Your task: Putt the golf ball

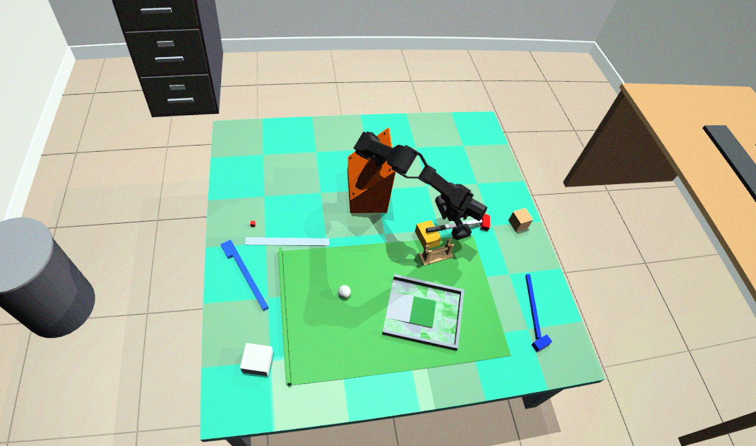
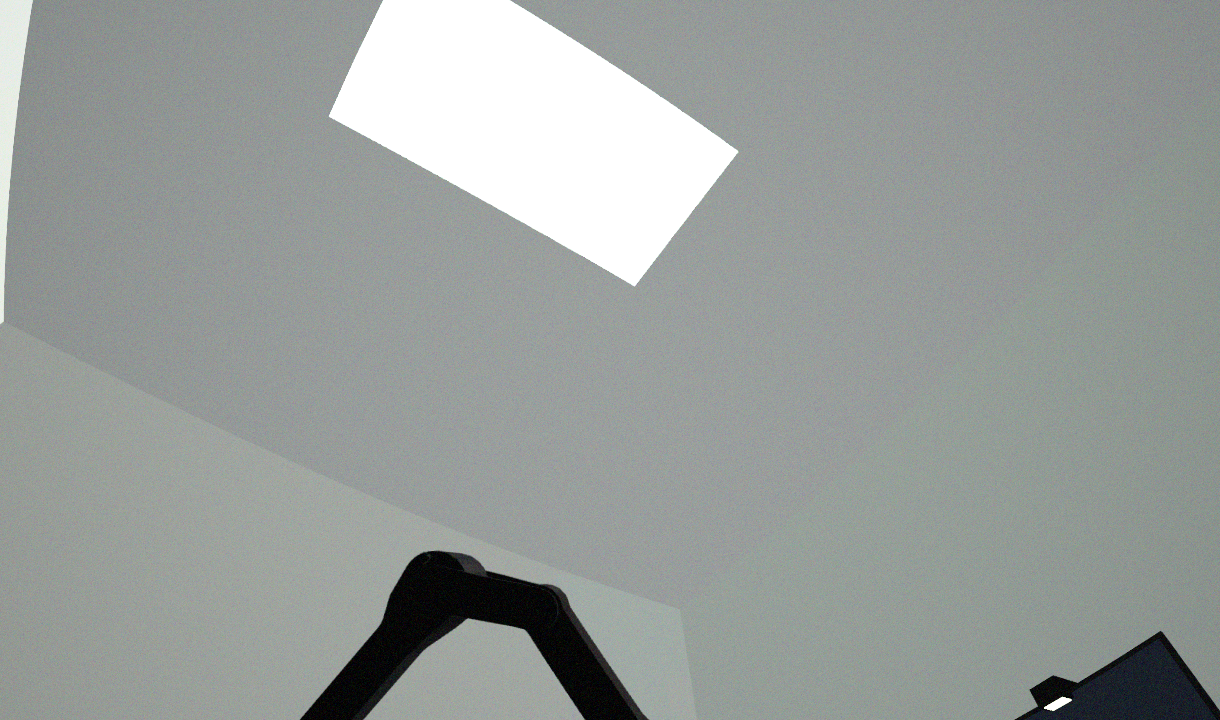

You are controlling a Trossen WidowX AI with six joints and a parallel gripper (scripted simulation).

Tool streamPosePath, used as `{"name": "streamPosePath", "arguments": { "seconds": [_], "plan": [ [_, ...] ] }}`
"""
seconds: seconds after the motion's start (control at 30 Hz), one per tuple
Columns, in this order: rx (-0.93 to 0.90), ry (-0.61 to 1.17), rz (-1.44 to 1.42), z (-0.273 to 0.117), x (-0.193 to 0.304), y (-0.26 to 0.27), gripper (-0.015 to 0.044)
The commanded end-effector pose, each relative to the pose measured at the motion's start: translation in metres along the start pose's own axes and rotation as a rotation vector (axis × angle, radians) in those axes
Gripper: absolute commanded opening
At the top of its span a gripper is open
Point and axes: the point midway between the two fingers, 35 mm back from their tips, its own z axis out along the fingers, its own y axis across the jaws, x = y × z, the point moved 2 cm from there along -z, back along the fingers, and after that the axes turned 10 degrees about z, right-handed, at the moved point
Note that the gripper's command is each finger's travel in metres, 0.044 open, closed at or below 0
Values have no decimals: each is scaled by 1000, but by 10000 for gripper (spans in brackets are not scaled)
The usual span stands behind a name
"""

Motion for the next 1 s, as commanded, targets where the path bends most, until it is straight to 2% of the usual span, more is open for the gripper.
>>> {"name": "streamPosePath", "arguments": {
  "seconds": [0.0, 0.37, 0.9, 0.97],
  "plan": [
    [-2, 4, -3, 7, 2, 1, 440],
    [-2, 5, -3, 21, 3, 1, 440],
    [-3, 3, 0, 18, 2, 1, 20],
    [-3, 3, 0, 18, 2, 1, 7]
  ]
}}
